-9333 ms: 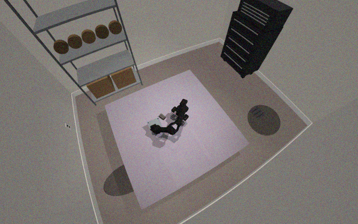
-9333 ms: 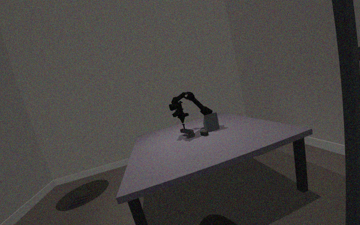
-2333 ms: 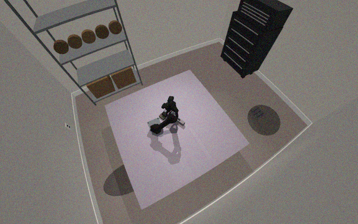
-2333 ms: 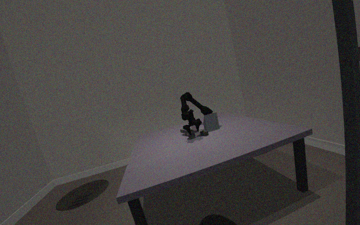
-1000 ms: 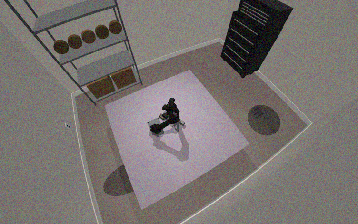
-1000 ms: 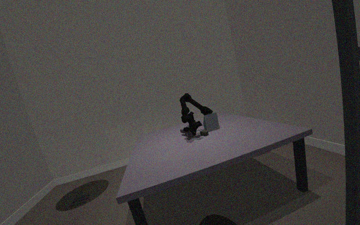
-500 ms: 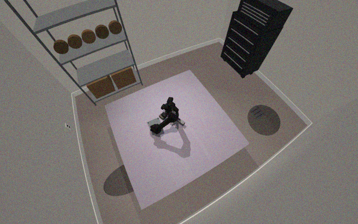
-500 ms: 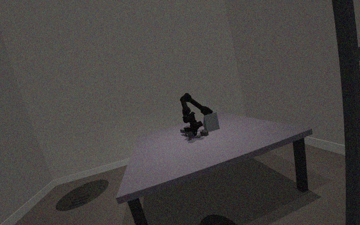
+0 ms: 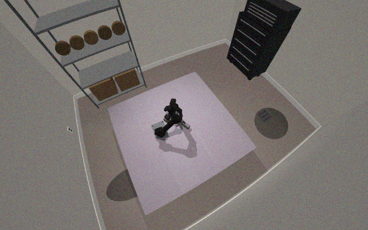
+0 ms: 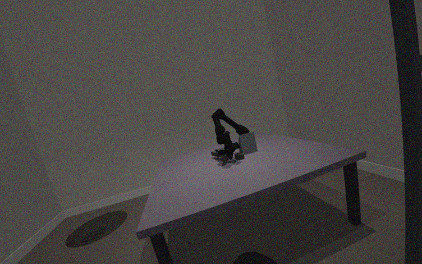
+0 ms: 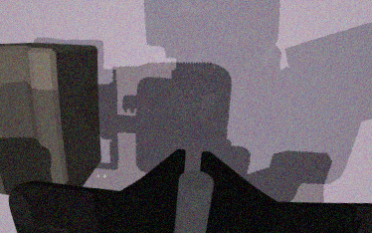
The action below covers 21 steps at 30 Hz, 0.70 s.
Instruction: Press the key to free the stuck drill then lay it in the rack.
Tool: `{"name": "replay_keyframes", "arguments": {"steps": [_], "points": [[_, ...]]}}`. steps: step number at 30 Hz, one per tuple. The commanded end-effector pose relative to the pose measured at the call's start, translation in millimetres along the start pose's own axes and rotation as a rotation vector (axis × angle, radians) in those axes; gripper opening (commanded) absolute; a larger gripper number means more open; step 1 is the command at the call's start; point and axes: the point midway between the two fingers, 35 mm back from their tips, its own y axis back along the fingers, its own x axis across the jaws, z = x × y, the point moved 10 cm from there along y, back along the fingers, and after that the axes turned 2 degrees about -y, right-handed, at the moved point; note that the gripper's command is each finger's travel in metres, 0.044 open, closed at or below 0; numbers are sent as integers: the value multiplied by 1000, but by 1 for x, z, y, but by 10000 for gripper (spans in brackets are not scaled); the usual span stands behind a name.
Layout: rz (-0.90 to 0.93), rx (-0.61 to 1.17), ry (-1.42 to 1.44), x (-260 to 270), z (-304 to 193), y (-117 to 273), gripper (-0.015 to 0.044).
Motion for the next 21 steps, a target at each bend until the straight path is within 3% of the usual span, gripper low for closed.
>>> {"name": "replay_keyframes", "arguments": {"steps": [1, 2, 18, 21], "points": [[-1, -3, -3, -1, 8, 1, 0], [-1, -3, -3, -1, 10, 1, 0], [0, -2, -3, 0, 0, -1, 420], [0, -2, -3, 0, -2, -2, 440]]}}
